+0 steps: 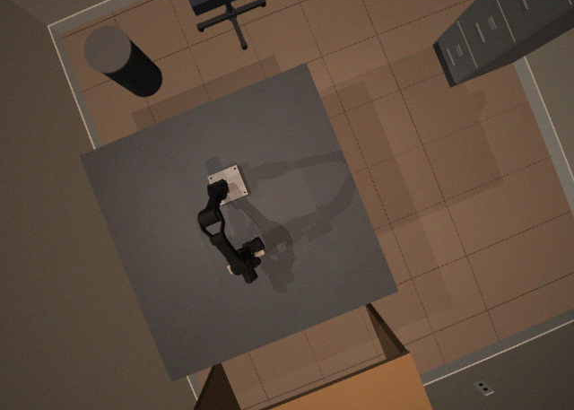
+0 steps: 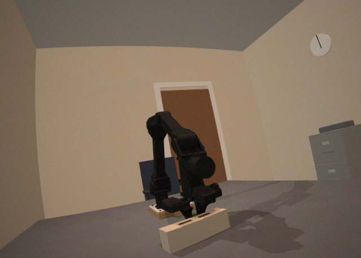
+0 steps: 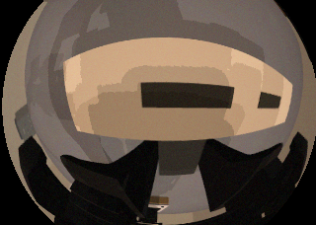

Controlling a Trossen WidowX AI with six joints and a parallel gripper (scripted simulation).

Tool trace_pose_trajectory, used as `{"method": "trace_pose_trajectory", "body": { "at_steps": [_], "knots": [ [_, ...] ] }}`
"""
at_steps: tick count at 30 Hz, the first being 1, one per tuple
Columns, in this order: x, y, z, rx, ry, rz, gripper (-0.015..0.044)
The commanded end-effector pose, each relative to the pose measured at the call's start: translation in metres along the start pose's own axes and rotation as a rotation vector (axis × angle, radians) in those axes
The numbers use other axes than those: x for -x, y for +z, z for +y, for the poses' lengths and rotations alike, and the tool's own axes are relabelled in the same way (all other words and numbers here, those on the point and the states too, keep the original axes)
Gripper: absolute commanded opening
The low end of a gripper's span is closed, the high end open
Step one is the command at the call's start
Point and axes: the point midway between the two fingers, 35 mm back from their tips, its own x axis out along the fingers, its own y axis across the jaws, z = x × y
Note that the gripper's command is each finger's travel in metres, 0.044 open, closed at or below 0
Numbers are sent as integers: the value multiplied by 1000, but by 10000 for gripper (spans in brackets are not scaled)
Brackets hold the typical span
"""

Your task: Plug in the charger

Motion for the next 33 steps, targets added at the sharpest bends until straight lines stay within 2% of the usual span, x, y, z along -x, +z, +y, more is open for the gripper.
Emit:
{"method": "trace_pose_trajectory", "body": {
  "at_steps": [1, 3, 20, 33],
  "knots": [
    [0, 0, 0, 0, 0, -2, 0],
    [0, 0, 0, 0, 0, -2, 0],
    [0, 0, 0, 0, 0, -2, 440],
    [0, -3, 0, 0, 0, -9, 440]
  ]
}}
